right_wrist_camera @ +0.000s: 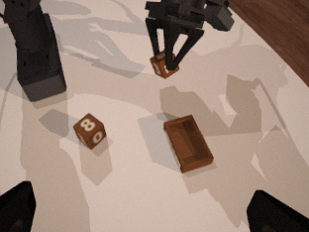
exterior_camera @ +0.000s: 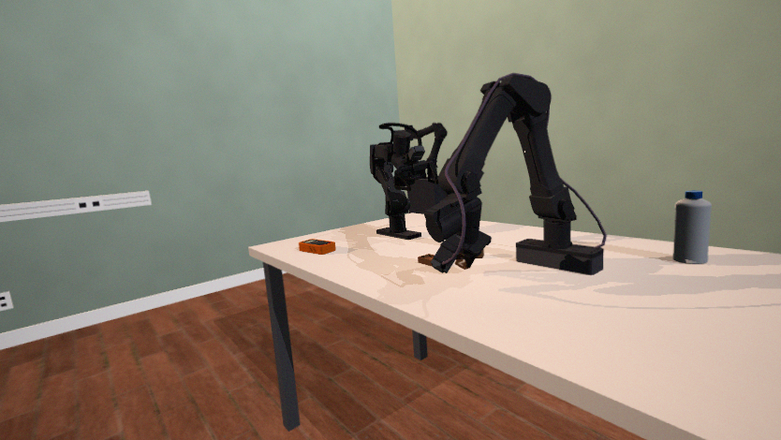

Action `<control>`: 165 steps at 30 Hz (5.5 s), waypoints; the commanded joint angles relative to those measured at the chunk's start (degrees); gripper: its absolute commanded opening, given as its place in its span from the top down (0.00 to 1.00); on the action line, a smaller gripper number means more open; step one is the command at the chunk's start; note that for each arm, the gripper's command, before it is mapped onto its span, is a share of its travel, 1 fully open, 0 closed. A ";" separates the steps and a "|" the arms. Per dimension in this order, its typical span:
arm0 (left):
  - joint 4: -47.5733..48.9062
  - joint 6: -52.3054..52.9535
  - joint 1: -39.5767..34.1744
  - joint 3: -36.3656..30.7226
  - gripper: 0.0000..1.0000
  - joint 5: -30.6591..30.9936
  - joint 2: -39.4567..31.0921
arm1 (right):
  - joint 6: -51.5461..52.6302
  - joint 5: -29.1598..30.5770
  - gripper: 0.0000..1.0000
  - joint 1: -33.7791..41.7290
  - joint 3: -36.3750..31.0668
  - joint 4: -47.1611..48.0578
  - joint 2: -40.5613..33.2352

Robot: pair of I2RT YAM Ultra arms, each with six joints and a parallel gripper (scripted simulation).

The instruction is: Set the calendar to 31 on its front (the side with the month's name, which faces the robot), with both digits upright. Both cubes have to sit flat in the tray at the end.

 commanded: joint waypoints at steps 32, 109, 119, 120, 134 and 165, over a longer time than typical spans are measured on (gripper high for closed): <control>-7.26 -25.16 -3.63 5.84 0.74 -5.43 7.09 | 0.37 0.15 0.00 -0.74 0.54 1.00 -1.47; -19.20 -16.72 1.00 18.03 0.34 -9.10 7.02 | 0.37 0.15 0.00 -0.74 0.54 1.00 -1.47; -12.20 -0.63 -4.29 12.59 0.45 -15.20 0.91 | 0.37 0.15 0.00 -0.74 0.54 1.00 -1.47; -11.39 1.47 -5.09 12.01 0.45 -16.04 0.16 | 0.37 0.15 0.00 -0.74 0.54 1.00 -1.47; -2.13 21.29 -13.06 3.51 0.45 -23.07 -9.50 | 0.37 0.15 0.00 -0.74 0.54 1.00 -1.47; 9.79 39.65 -22.84 -11.68 0.45 -29.69 -21.30 | 0.37 0.15 0.00 -0.74 0.54 1.00 -1.47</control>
